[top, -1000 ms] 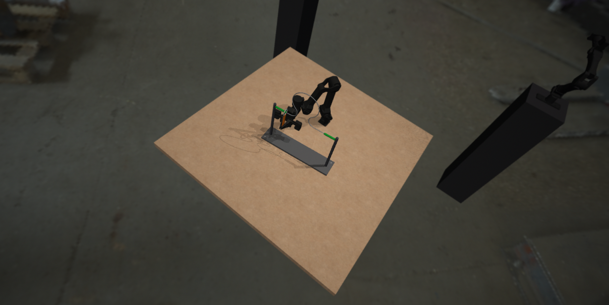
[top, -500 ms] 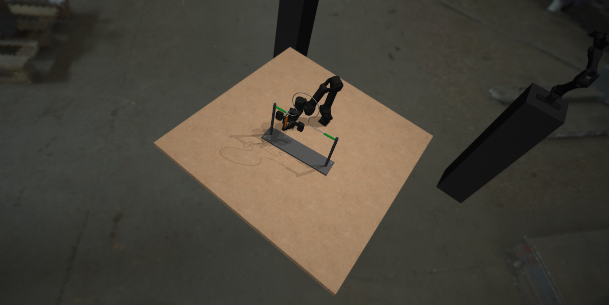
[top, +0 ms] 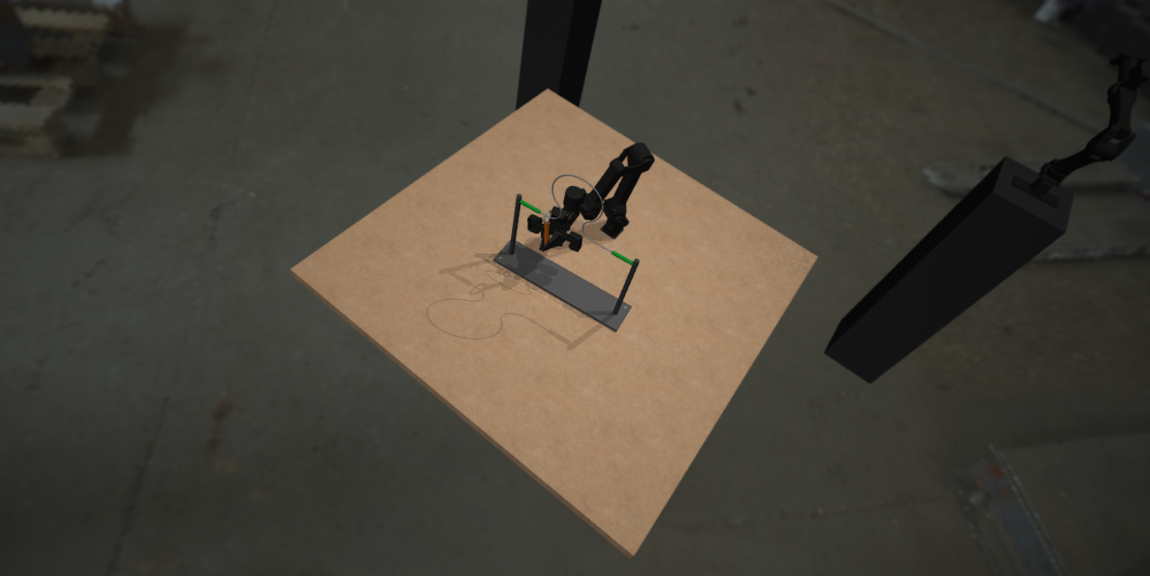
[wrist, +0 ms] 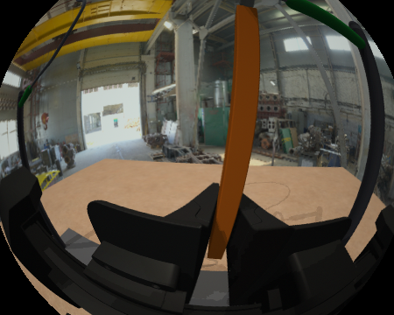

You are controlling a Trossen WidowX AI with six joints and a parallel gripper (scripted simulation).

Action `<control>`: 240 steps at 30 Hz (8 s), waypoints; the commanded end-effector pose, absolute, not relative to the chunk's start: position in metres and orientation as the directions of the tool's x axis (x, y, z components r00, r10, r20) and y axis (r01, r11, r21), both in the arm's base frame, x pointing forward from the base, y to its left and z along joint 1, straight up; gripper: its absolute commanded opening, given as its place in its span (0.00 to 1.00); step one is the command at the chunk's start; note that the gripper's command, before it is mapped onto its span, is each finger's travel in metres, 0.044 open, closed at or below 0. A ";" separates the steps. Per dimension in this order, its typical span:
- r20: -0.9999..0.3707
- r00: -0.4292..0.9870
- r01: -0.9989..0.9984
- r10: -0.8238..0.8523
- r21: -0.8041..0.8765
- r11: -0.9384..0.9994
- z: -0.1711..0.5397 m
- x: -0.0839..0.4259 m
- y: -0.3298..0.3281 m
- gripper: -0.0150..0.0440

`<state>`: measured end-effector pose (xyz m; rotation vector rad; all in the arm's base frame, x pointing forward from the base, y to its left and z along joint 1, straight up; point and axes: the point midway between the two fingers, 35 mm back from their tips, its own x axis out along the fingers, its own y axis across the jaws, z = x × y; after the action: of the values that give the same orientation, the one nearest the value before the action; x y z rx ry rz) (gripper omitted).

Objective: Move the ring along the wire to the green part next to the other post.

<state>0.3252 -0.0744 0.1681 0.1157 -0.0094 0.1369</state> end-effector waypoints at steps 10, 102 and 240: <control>0.024 0.990 -0.138 0.138 0.343 0.929 0.177 0.320 -0.034 0.00; 0.228 0.801 0.035 0.553 0.905 -0.423 0.387 0.249 0.033 0.00; -0.300 0.809 -0.027 0.505 0.839 0.543 0.404 0.252 0.003 0.00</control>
<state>0.2518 0.0031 0.4034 1.0015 0.5601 0.3458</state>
